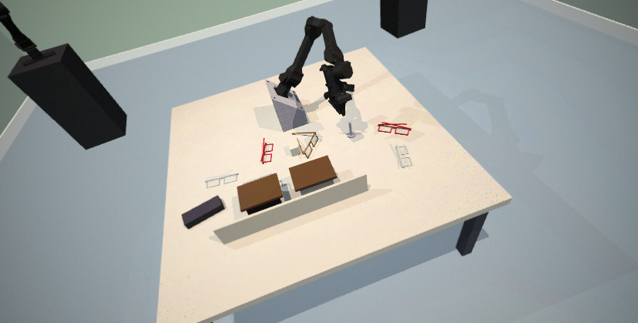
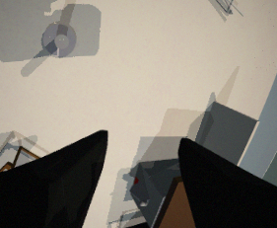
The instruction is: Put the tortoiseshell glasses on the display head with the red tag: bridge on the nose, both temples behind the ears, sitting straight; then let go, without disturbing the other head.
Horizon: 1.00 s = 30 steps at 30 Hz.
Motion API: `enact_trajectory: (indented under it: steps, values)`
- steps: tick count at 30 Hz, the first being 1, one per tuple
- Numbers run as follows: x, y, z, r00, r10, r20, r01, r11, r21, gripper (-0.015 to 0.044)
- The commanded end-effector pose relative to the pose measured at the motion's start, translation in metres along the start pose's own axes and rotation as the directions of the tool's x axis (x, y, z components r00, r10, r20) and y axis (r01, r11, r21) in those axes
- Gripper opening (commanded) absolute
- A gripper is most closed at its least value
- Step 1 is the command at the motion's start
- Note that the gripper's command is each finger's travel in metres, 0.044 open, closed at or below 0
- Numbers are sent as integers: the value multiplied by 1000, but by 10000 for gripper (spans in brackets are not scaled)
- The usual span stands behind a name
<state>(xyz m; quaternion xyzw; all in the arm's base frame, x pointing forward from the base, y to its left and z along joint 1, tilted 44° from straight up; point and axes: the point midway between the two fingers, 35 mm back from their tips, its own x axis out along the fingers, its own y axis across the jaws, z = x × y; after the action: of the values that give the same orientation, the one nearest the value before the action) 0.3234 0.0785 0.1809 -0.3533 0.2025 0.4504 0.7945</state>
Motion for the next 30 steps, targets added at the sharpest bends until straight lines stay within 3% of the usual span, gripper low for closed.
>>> enact_trajectory:
  steps: [1, 10, 19, 30]
  values:
    - [34, 35, -55, 983, 180, -26, -179, 941, -288, 200]
    - [54, 69, -96, 949, 315, -14, -275, 805, -525, 200]
    - [61, 113, -128, 906, 422, 27, -281, 648, -708, 200]
    - [62, 113, -130, 905, 425, 29, -279, 643, -713, 200]
